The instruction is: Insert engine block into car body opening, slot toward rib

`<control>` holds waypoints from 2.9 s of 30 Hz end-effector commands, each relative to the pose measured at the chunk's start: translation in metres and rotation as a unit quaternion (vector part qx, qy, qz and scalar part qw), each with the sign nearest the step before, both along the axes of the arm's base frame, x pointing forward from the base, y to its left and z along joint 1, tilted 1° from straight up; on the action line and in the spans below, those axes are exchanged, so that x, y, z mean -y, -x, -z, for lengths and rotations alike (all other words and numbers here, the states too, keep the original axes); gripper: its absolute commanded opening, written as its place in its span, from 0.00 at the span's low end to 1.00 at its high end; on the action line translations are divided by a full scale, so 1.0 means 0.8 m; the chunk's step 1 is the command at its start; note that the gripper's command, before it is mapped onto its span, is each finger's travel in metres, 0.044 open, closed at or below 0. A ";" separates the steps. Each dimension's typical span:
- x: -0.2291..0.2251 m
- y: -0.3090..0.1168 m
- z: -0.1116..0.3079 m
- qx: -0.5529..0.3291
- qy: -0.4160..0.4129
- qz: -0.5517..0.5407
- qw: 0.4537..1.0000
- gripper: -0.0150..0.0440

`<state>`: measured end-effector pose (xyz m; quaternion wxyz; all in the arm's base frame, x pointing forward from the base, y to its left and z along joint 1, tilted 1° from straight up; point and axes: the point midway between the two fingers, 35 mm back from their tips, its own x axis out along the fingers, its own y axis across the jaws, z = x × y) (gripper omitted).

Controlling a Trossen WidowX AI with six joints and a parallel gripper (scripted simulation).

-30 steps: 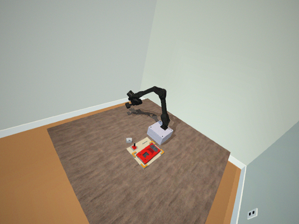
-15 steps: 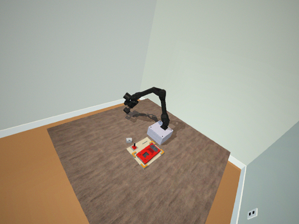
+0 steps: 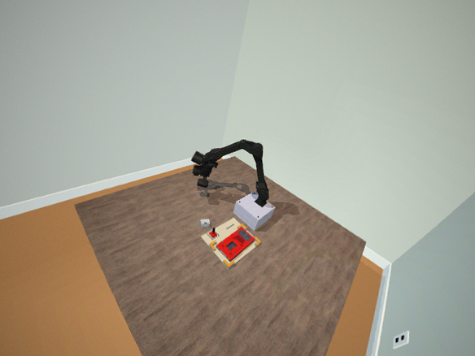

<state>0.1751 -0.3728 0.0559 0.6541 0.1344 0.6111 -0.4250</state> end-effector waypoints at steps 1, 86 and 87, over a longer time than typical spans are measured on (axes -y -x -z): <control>-0.015 -0.021 -0.002 -0.010 -0.018 -0.063 0.998 1.00; -0.272 -0.207 0.101 -0.110 -0.151 -0.765 0.616 1.00; -0.272 -0.207 0.103 -0.110 -0.151 -0.765 0.616 1.00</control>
